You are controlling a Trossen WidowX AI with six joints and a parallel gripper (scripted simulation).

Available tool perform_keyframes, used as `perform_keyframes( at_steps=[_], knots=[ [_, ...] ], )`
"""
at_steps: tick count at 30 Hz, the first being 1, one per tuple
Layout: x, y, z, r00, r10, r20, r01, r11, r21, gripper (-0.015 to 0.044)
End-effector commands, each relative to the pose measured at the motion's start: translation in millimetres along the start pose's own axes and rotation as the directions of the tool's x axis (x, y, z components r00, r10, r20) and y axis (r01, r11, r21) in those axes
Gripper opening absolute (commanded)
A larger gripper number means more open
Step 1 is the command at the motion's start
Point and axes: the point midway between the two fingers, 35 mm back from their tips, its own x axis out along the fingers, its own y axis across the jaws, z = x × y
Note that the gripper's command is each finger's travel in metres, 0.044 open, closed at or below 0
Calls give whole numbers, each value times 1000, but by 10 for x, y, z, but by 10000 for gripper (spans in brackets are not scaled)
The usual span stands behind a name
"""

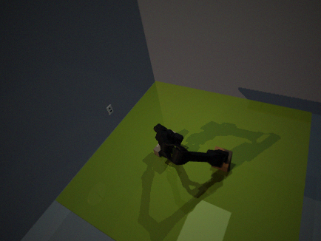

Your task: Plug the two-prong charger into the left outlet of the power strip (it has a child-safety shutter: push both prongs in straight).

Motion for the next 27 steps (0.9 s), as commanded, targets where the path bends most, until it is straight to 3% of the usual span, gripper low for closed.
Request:
perform_keyframes(
  at_steps=[1, 19, 23, 27],
  knots=[
    [-9, 15, -40, 1000, 1, 5, -1, 1000, -7, 440],
    [10, -10, -183, 1000, 0, 10, 0, 1000, 3, 440],
    [-237, -22, -106, 978, -12, 209, 12, 1000, 2, 440],
    [-569, -17, -54, 897, -11, 442, 11, 1000, 2, 440]
  ],
)
